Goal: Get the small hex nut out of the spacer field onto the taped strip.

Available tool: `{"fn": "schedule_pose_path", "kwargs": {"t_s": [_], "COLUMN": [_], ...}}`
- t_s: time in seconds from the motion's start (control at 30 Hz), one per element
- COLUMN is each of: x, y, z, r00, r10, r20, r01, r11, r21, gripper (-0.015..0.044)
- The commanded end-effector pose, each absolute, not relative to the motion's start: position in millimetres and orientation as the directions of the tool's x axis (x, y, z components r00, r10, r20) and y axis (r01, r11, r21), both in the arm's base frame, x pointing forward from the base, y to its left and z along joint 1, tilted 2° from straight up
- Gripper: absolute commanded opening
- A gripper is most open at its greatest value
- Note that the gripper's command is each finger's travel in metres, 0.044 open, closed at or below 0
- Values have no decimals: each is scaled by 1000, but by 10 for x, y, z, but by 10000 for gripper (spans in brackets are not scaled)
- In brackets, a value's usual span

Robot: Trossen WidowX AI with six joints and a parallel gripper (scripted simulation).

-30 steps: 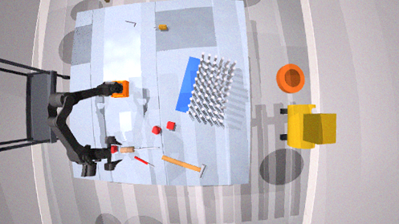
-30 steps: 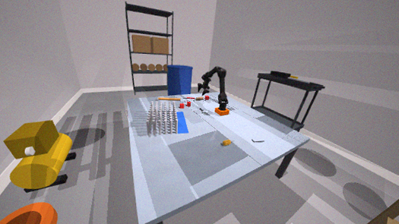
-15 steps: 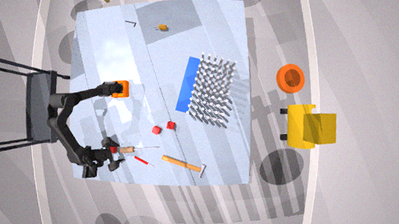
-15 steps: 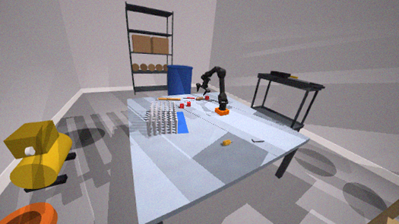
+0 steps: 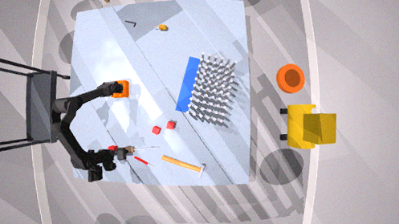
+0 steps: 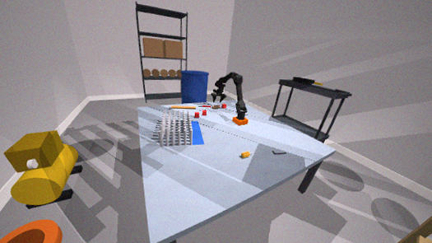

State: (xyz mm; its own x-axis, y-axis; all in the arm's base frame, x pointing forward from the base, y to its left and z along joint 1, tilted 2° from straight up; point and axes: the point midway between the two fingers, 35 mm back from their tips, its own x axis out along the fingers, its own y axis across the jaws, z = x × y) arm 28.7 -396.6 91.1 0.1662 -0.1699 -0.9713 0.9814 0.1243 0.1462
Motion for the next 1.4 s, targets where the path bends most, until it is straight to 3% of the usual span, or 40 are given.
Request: {"fn": "schedule_pose_path", "kwargs": {"t_s": [0.0,0.13,0.3,0.77,0.97,1.37], "x": [319,331,342,342,342,345], "y": [-4031,-4039,-4044,-4045,-4045,-4054], "z": [924,923,925,925,925,868], "r00": [87,45,10,8,8,8], "r10": [-122,-92,-69,-68,-68,-68], "r20": [-989,-995,-998,-998,-998,-998], "r01": [644,280,-64,-81,-81,-81], "r11": [764,957,996,994,994,994], "r21": [-38,-76,-69,-68,-68,-68], "gripper": [440,440,440,440,282,280]}}
